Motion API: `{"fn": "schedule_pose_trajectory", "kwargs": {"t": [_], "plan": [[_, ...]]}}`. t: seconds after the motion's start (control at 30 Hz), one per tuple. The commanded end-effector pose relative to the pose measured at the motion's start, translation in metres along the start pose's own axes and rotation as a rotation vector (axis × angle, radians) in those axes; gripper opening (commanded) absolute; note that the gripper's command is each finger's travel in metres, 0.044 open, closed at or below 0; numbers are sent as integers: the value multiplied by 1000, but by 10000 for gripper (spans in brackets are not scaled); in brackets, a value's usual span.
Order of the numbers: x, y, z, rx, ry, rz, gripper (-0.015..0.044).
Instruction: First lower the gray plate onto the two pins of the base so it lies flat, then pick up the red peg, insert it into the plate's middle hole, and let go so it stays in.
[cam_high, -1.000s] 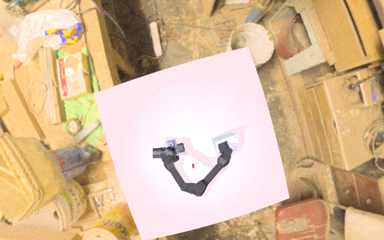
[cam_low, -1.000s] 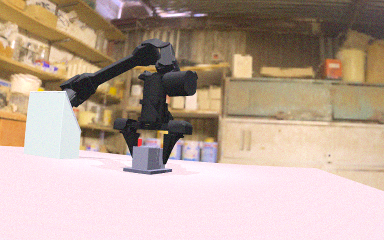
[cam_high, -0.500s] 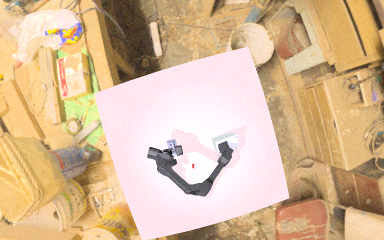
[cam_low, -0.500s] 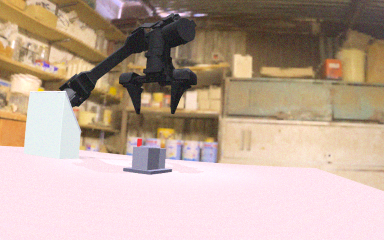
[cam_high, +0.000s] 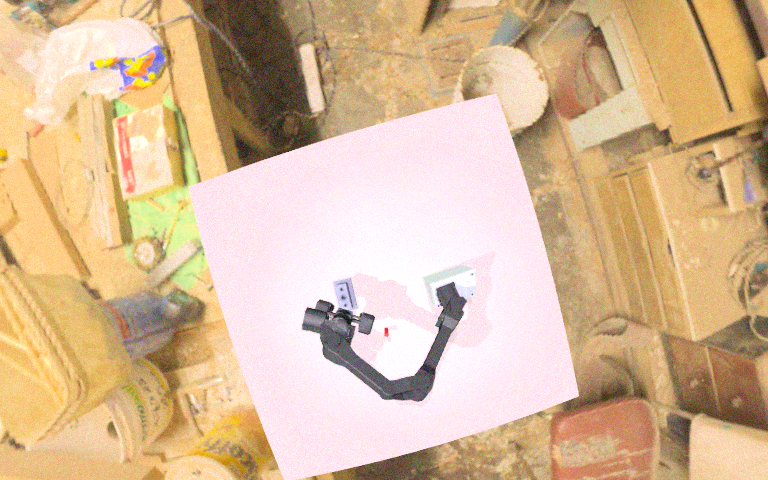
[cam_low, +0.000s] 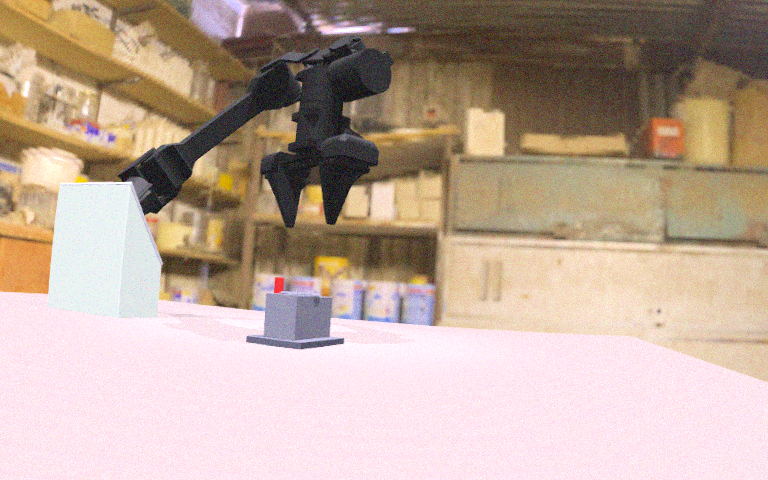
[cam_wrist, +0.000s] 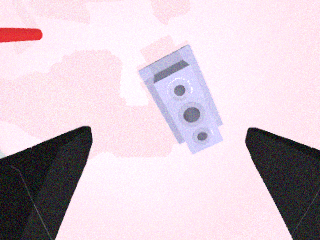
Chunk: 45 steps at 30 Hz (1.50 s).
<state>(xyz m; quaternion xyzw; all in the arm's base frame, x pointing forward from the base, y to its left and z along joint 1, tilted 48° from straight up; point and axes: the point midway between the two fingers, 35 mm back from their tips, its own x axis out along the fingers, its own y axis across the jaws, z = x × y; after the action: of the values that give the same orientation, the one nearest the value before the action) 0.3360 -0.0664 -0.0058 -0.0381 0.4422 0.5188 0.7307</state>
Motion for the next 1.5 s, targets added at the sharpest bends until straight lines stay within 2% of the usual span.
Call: {"fn": "schedule_pose_trajectory", "kwargs": {"t": [0.0, 0.37, 0.77, 1.3, 1.47], "plan": [[-6, 30, 21, 413, -7, -6, 440], [-5, 103, 50, 1381, -9, 3, 440], [1, 152, 60, 2083, -5, 15, 440], [1, 157, 57, 2125, -4, 15, 440], [34, 157, 57, 2125, -4, 17, 440]]}}
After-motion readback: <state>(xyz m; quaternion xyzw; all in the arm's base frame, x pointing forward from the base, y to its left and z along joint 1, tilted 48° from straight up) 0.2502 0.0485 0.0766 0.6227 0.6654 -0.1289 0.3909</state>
